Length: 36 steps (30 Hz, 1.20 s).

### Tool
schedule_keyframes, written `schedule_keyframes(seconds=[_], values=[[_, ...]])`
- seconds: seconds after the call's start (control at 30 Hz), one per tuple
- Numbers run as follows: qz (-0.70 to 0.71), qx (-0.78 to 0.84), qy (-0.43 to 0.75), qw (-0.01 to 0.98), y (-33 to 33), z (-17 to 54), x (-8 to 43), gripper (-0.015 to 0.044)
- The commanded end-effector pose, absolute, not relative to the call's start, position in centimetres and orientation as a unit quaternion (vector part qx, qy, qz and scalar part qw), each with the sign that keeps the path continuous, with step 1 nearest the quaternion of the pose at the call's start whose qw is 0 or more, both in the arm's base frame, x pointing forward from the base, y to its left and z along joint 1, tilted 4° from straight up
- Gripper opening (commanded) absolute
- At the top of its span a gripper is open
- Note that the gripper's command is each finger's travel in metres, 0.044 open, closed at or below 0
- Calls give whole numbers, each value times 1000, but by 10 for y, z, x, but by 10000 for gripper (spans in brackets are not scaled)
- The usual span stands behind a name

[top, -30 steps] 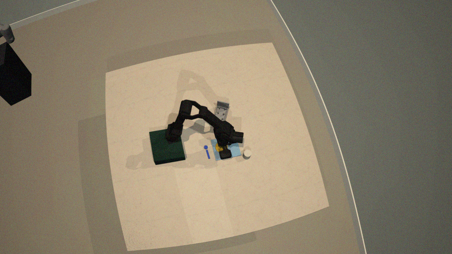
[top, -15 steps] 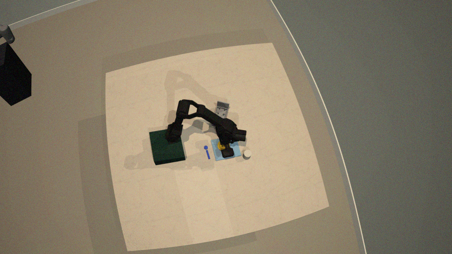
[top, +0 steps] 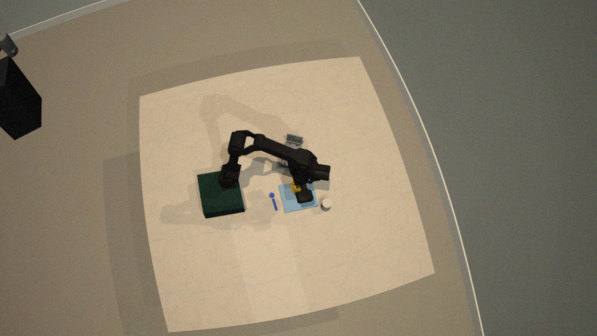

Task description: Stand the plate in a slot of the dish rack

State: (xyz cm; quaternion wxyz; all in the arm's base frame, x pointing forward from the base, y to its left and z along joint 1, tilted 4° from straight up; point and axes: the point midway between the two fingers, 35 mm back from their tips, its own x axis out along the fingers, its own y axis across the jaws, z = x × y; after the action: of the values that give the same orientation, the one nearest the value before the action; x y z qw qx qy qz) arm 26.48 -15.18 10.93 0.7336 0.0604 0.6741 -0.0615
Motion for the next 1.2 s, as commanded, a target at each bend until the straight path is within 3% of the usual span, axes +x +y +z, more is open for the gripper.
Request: schedule_keyframes(seconds=[0.0,0.53,1.0,1.17], values=[[-61,60,672,735,-152,129,264,0],[-62,62,672,735,-150,177,260,0],[-202,221,644,704,-36,174,261,0],[-209,228,641,702,-31,174,260,0]])
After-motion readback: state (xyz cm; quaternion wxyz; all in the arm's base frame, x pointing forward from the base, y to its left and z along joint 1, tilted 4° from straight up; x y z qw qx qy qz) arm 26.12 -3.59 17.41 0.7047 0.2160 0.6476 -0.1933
